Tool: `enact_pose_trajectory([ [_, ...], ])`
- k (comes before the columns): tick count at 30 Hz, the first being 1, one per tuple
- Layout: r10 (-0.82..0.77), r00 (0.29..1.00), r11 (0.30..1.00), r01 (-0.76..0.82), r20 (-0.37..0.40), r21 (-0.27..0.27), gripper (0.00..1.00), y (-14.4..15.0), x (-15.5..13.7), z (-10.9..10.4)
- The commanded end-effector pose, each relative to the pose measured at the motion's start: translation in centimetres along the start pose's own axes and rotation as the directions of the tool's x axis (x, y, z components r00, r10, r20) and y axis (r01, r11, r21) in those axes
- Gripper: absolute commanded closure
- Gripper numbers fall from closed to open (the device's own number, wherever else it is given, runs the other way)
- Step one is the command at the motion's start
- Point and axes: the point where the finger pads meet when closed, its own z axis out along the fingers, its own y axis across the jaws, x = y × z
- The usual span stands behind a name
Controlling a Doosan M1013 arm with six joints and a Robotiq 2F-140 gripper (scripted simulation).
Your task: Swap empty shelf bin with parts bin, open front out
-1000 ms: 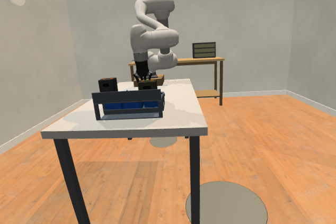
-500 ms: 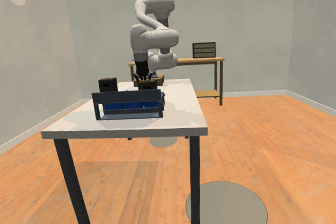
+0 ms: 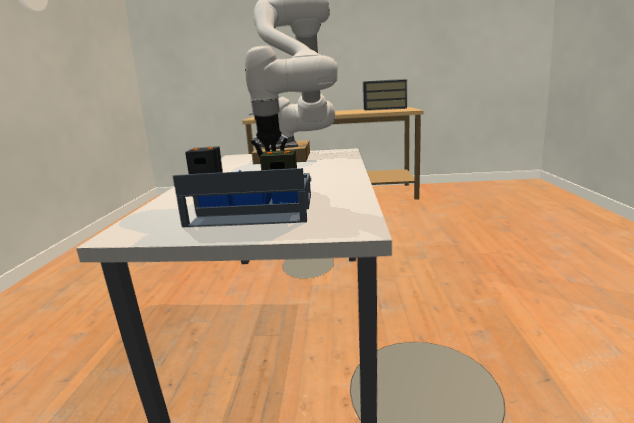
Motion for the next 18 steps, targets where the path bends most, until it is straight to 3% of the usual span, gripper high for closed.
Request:
enact_pose_trajectory([
  [1,0.0,1.0,1.0,0.0,-0.003,0.0,0.9,0.0,0.21,-0.03],
  [18,0.0,1.0,1.0,0.0,-0.014,0.0,0.9,0.0,1.1,-0.07],
])
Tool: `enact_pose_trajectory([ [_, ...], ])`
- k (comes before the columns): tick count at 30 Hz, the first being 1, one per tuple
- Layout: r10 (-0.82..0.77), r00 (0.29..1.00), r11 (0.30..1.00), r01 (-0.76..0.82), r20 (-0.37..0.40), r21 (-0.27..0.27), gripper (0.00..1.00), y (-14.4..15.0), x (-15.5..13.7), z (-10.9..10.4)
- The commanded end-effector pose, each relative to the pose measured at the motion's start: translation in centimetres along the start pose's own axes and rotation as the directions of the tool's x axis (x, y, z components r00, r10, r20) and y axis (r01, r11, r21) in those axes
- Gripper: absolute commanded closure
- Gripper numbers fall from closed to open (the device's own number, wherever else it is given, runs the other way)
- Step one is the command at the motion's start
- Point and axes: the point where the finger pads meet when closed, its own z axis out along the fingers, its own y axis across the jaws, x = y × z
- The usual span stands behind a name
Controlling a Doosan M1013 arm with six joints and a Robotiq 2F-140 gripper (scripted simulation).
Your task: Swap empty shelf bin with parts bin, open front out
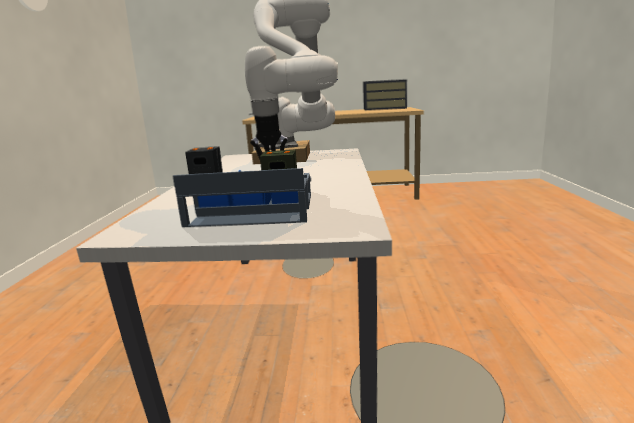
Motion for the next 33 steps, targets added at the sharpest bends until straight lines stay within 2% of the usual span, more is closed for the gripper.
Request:
enact_pose_trajectory([
  [1,0.0,1.0,1.0,0.0,-0.003,0.0,0.9,0.0,0.19,-0.03],
  [33,0.0,1.0,1.0,0.0,-0.008,0.0,0.9,0.0,0.64,-0.04],
])
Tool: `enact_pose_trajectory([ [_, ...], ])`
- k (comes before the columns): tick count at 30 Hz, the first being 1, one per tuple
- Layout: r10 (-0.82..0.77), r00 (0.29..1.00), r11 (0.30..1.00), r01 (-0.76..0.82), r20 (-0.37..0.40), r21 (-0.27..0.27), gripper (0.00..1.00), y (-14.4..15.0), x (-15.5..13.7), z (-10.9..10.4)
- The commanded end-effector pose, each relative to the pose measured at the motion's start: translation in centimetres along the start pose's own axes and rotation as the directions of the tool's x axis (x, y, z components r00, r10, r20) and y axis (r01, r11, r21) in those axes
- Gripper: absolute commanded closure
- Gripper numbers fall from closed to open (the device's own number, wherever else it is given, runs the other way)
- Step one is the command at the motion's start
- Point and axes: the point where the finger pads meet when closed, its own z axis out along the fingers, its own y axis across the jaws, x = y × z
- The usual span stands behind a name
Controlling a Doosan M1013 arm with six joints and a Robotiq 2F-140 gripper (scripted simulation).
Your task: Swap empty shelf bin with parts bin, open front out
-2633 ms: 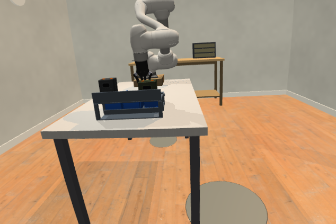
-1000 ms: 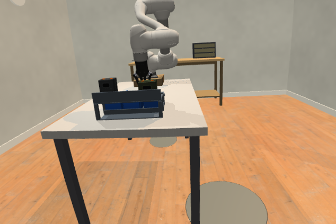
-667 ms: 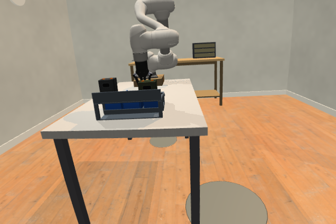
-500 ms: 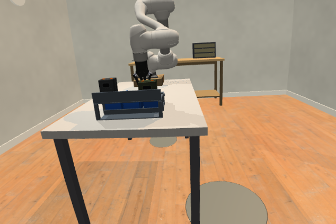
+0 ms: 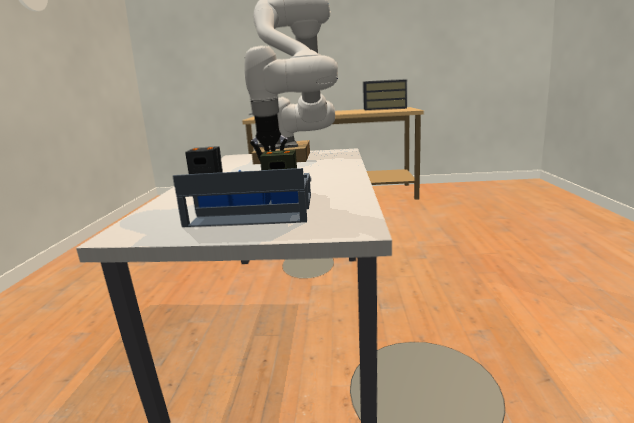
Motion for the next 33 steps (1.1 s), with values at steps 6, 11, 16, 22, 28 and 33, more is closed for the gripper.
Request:
enact_pose_trajectory([
  [6,0.0,1.0,1.0,0.0,-0.004,0.0,0.9,0.0,-0.01,0.01],
  [11,0.0,1.0,1.0,0.0,-0.021,0.0,0.9,0.0,-0.08,0.14],
  [16,0.0,1.0,1.0,0.0,-0.031,0.0,0.9,0.0,-0.11,0.21],
  [22,0.0,1.0,1.0,0.0,-0.031,0.0,0.9,0.0,-0.11,0.21],
  [28,0.0,1.0,1.0,0.0,-0.031,0.0,0.9,0.0,-0.11,0.21],
  [33,0.0,1.0,1.0,0.0,-0.031,0.0,0.85,0.0,-0.11,0.21],
])
